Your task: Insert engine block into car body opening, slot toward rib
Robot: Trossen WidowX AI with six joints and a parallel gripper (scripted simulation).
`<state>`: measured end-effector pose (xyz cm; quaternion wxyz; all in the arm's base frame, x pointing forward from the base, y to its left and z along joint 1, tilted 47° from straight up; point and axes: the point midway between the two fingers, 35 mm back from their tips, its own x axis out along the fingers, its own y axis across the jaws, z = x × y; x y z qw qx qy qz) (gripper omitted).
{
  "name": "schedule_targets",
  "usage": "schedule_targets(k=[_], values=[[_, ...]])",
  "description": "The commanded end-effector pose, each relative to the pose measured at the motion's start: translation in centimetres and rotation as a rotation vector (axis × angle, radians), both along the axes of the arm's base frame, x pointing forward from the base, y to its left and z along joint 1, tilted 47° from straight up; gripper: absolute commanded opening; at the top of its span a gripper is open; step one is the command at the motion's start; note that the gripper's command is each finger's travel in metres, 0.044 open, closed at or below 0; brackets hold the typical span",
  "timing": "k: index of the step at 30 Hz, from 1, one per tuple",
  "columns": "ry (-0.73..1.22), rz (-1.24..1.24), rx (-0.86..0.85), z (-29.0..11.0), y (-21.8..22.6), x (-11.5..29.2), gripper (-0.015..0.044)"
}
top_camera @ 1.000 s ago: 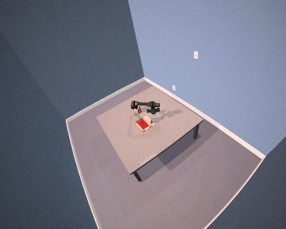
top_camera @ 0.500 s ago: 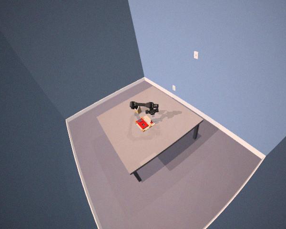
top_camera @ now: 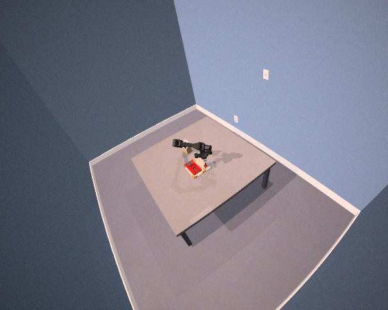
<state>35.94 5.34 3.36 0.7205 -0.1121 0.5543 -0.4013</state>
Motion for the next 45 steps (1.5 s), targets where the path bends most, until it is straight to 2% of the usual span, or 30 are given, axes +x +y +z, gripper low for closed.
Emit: schedule_targets(k=[1,43,45], values=[[0.022,0.03,-0.004,0.6,-1.1,-0.1,0.0],[0.289,0.285,-0.062,5.1,-12.5,-3.9,0.0],[0.293,0.289,-0.062,5.1,-12.6,-3.9,0.0053]])
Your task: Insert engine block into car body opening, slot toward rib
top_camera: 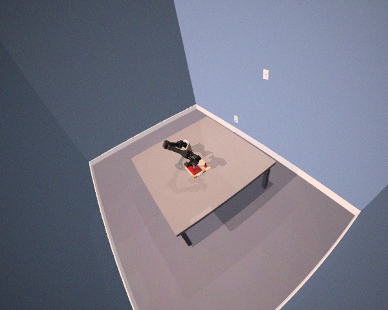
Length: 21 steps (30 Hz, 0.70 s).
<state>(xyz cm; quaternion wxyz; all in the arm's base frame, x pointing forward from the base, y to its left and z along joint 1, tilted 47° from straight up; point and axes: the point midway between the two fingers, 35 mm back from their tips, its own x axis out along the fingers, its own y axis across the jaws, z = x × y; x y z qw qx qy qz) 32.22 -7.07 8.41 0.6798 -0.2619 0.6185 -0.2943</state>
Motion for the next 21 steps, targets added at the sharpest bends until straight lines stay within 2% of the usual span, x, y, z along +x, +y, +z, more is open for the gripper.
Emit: schedule_targets(k=[1,4,21], values=[[0.013,0.018,-0.007,0.09,-0.14,-0.15,0.0079],[0.017,0.022,-0.007,0.09,-0.15,-0.15,0.0157],[-0.006,0.0,-0.005,0.13,-0.17,-0.05,0.0159]])
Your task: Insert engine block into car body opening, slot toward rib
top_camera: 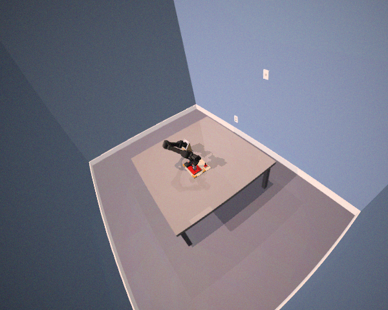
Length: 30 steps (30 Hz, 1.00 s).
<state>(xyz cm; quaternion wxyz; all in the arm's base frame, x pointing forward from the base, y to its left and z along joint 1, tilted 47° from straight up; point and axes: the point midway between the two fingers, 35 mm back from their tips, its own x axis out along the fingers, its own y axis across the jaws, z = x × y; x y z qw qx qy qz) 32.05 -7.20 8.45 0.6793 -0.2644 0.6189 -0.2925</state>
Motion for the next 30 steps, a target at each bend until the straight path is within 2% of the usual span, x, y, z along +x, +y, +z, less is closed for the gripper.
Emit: schedule_targets(k=[1,30], values=[[-0.01,-0.005,-0.004,0.09,-0.03,0.11,0.0159],[0.019,0.022,-0.006,0.17,-0.07,0.13,0.0159]])
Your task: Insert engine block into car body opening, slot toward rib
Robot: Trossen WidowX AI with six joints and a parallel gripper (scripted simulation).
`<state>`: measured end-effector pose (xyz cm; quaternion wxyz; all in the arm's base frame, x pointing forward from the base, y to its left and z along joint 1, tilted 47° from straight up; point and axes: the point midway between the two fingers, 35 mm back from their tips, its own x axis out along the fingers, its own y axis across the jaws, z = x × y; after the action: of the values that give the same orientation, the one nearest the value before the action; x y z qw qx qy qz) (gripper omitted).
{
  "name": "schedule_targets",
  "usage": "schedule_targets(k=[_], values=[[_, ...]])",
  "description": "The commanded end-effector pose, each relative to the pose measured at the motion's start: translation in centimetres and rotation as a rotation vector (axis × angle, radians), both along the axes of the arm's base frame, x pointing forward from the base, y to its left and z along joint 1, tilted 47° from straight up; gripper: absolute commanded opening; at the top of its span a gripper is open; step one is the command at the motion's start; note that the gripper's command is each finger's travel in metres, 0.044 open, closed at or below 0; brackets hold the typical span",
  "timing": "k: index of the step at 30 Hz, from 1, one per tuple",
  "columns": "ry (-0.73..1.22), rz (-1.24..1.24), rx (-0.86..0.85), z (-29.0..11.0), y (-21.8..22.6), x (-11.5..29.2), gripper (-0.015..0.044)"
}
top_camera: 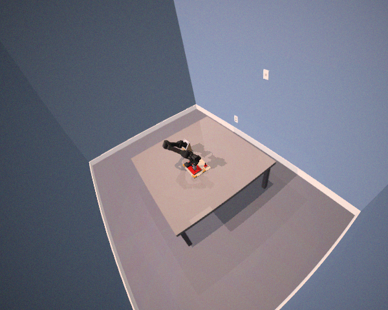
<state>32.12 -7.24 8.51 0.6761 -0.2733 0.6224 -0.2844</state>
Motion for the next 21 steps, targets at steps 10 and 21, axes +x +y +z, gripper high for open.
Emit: schedule_targets(k=[10,21], values=[[-0.021,-0.016,-0.003,0.11,-0.04,0.06,0.0159],[-0.029,-0.024,-0.002,-0.06,-0.2,0.08,0.0159]])
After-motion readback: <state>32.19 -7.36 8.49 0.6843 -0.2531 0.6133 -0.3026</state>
